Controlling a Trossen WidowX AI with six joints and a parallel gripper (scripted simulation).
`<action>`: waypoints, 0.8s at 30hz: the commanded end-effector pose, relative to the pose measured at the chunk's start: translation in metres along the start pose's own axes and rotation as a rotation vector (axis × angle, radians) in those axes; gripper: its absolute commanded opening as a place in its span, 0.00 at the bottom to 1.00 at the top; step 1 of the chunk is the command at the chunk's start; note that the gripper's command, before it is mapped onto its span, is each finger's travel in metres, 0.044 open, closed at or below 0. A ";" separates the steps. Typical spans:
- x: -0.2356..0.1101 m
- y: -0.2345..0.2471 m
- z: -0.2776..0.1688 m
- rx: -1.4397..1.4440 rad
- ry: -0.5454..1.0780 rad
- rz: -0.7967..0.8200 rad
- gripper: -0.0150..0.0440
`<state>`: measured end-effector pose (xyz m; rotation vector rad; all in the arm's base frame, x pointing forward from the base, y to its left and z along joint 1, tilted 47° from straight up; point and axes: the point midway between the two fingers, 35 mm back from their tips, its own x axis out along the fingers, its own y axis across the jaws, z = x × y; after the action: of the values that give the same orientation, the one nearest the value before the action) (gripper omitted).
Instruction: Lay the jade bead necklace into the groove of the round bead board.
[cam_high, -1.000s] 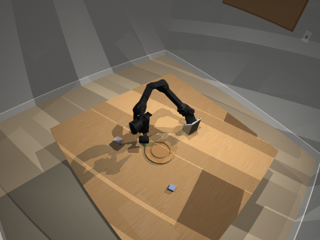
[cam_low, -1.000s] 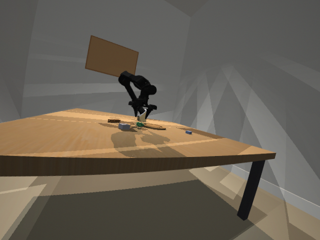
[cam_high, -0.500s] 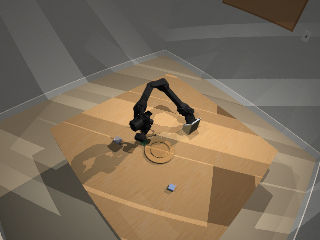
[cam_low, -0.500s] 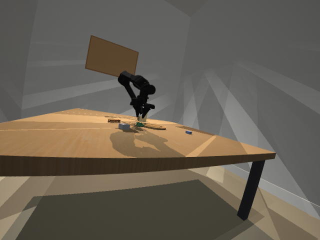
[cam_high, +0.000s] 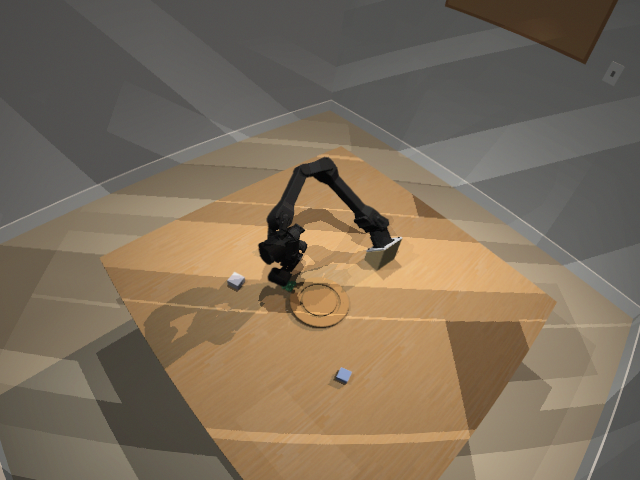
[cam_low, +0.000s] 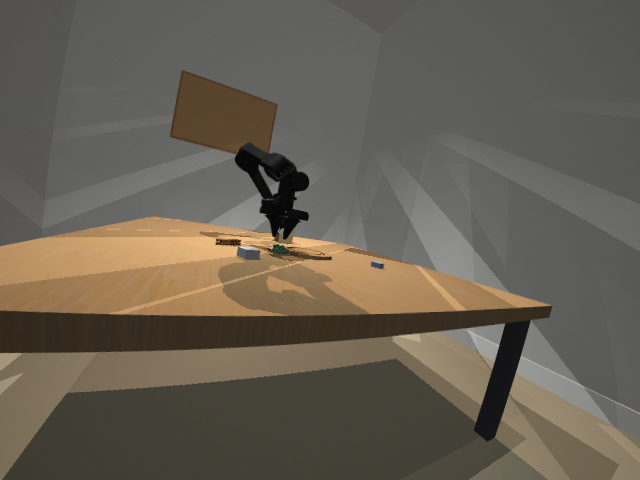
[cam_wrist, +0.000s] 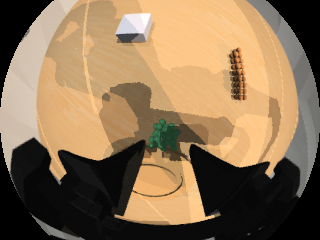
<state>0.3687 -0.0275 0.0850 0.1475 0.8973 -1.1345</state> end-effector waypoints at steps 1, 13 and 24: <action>0.008 -0.001 -0.001 -0.009 0.000 -0.006 0.68; 0.027 -0.003 -0.002 -0.012 -0.001 -0.010 0.68; 0.028 -0.002 -0.001 -0.003 0.002 -0.005 0.59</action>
<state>0.3699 -0.0483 0.0656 0.1438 0.9019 -1.1380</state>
